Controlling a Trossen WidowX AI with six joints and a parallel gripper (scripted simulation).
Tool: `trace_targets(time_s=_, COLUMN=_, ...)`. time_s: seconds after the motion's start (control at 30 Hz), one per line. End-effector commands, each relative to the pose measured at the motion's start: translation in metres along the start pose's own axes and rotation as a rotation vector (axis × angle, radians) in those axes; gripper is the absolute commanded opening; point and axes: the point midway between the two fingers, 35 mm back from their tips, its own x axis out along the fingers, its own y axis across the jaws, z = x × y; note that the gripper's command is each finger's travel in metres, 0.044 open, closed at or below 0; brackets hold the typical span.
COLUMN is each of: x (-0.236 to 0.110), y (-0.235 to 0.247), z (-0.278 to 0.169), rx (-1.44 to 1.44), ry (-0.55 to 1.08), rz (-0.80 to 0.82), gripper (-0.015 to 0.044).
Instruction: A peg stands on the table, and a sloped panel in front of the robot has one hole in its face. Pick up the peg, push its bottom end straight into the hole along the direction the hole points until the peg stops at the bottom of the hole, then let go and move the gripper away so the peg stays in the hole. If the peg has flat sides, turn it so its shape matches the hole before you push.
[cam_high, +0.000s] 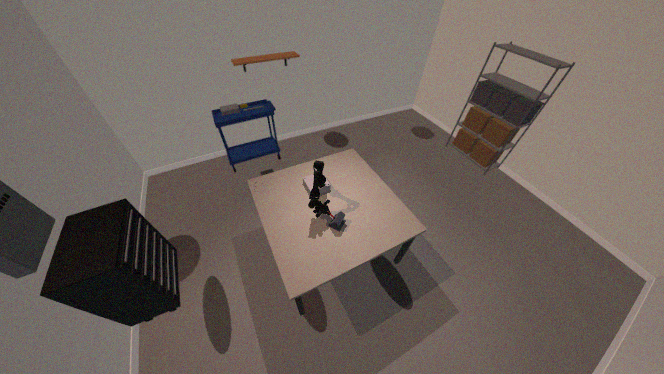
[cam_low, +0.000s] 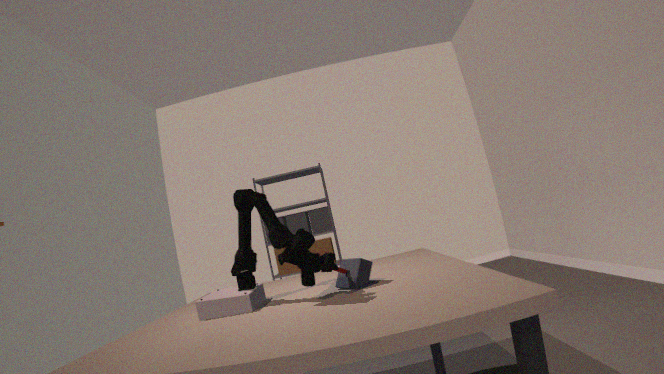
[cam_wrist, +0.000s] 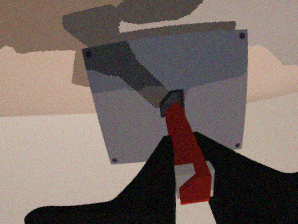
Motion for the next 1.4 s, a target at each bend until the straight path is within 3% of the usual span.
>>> trace_targets(time_s=0.0, x=0.0, y=-0.001, z=0.001, rx=-0.003, ry=0.001, rz=-0.001, gripper=0.0)
trace_targets(time_s=1.37, x=0.01, y=-0.001, z=0.004, rx=-0.003, ry=0.001, rz=-0.001, gripper=0.0)
